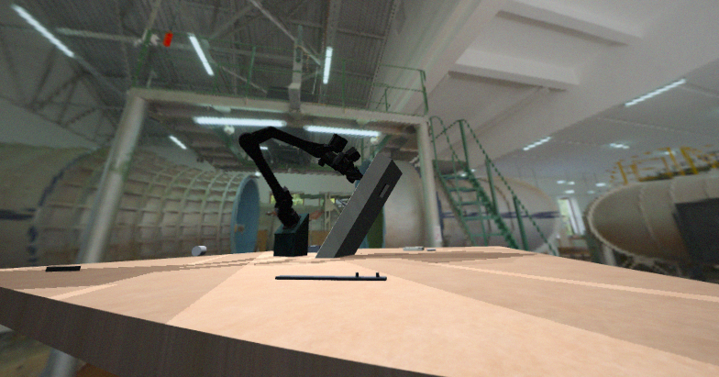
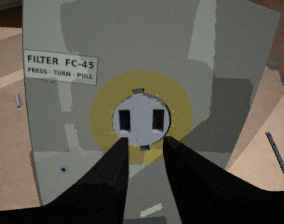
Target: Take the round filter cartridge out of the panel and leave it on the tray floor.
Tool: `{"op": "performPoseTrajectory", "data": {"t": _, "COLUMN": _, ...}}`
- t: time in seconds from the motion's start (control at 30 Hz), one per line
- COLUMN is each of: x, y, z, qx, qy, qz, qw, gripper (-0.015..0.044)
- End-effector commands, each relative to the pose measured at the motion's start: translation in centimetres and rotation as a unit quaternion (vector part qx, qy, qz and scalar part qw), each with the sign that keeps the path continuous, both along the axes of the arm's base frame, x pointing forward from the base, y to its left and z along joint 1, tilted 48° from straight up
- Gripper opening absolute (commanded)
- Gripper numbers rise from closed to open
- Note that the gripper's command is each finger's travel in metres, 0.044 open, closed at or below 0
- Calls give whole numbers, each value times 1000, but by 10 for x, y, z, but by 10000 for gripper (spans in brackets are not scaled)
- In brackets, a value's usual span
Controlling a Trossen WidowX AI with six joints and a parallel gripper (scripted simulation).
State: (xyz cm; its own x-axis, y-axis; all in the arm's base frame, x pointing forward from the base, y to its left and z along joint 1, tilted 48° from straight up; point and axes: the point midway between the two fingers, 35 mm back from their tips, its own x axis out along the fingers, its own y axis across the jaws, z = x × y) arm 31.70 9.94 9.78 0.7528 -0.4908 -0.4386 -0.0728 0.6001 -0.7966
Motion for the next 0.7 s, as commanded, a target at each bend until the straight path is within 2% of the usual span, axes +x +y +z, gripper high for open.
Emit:
{"op": "performPoseTrajectory", "data": {"t": 0.0, "x": 4, "y": -4, "z": -6, "qx": -3, "qy": 6, "qz": 1, "qw": 1000, "gripper": 99}}
{"op": "performPoseTrajectory", "data": {"t": 0.67, "x": 21, "y": -17, "z": -15, "qx": -6, "qy": 2, "qz": 2, "qw": 1000, "gripper": 99}}
